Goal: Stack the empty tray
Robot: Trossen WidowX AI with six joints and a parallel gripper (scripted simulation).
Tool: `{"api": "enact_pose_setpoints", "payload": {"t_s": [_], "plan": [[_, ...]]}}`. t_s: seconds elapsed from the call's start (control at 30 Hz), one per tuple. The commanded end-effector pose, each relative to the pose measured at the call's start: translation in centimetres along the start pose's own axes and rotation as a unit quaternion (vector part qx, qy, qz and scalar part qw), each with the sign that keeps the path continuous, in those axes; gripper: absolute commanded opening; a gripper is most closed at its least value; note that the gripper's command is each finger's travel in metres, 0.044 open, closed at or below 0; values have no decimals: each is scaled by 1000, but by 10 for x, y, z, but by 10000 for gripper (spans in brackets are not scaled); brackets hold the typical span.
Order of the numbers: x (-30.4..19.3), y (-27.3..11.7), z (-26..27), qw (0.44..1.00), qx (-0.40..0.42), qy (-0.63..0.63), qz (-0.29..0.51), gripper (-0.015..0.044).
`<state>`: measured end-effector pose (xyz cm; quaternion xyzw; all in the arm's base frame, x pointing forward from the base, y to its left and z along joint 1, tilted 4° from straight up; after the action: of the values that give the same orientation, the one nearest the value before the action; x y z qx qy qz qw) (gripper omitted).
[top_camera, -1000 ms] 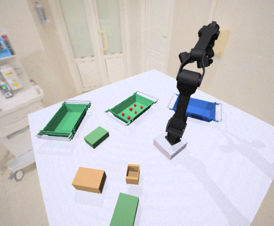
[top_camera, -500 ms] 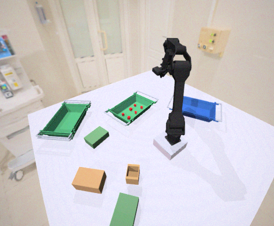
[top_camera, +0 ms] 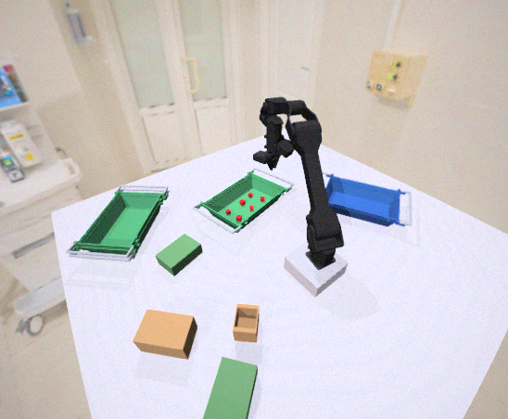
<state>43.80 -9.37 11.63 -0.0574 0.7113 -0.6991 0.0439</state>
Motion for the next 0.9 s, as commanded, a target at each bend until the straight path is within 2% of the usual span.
{"api": "enact_pose_setpoints", "payload": {"t_s": [0.0,0.53,0.87], "plan": [[-1,0,3,1000,4,5,2,85],[-1,56,3,1000,4,5,2,85],[0,54,1,1000,4,5,2,85]]}}
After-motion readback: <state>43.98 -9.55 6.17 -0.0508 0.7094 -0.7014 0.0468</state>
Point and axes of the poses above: the point midway between the two fingers, 35 mm back from their tips, its own y axis out along the fingers, its own z axis across the jaws, x = y × z, the point moved 5 cm from there along -y, back along the fingers, and after that the axes turned 15 degrees about y, right-handed, at the moved point
